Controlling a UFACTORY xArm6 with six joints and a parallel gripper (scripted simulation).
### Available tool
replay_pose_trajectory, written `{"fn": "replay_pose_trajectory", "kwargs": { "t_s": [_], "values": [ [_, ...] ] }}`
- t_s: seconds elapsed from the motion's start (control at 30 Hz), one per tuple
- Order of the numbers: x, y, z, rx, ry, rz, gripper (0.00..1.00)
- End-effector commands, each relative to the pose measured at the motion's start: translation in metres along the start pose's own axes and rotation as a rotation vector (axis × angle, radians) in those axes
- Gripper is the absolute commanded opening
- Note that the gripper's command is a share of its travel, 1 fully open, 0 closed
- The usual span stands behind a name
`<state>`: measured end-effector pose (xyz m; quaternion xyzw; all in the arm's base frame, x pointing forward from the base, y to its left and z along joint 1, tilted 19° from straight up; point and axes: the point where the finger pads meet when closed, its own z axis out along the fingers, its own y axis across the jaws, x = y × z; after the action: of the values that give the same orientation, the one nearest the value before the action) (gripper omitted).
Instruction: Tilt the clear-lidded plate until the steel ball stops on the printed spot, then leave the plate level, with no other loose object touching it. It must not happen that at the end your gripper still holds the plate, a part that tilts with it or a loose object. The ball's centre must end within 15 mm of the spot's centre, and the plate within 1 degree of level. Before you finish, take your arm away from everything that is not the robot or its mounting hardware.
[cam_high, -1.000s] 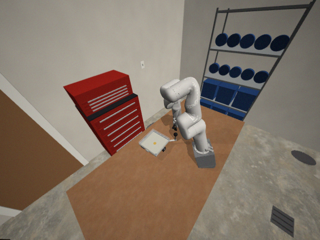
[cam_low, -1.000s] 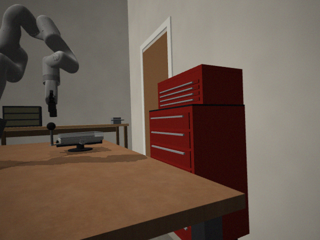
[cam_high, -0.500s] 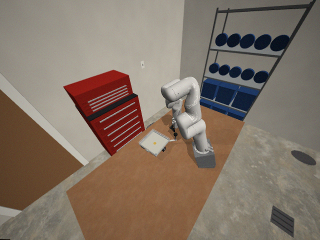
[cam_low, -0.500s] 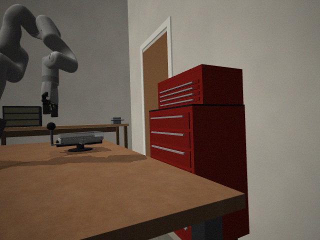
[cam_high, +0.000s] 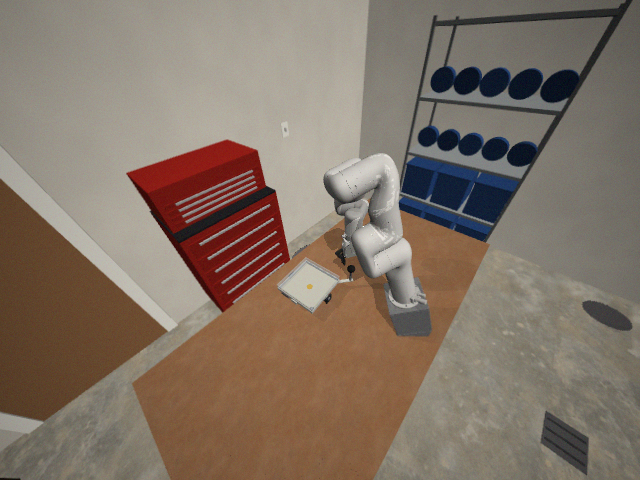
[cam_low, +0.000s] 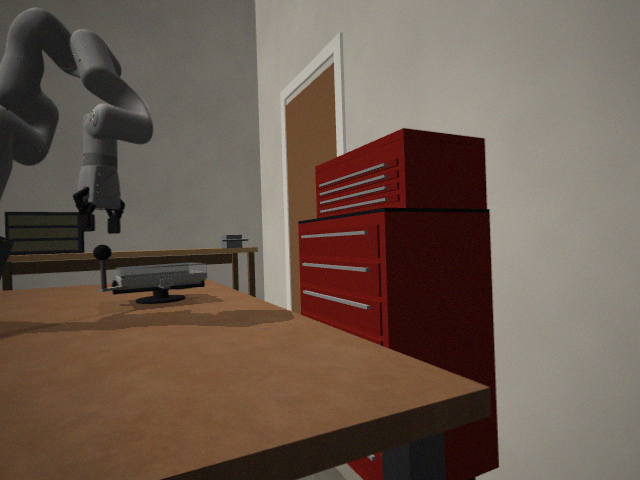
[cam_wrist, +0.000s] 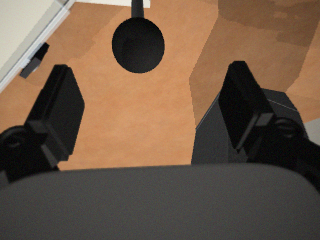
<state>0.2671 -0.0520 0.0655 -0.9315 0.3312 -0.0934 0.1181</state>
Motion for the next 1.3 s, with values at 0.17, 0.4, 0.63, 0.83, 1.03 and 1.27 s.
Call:
{"fn": "replay_pose_trajectory", "kwargs": {
  "t_s": [0.17, 0.4, 0.63, 0.83, 1.03, 1.27],
  "values": [
    [-0.0021, -0.0063, -0.0008, 0.026, -0.011, 0.092, 1.00],
    [-0.0024, -0.0070, -0.0008, 0.029, -0.013, 0.102, 1.00],
    [-0.0024, -0.0070, -0.0008, 0.029, -0.013, 0.102, 0.61],
    [-0.0024, -0.0070, -0.0008, 0.029, -0.013, 0.102, 0.61],
    [-0.0024, -0.0070, -0.0008, 0.029, -0.013, 0.102, 0.61],
    [-0.0024, -0.0070, -0.0008, 0.029, -0.013, 0.102, 0.61]
  ]
}}
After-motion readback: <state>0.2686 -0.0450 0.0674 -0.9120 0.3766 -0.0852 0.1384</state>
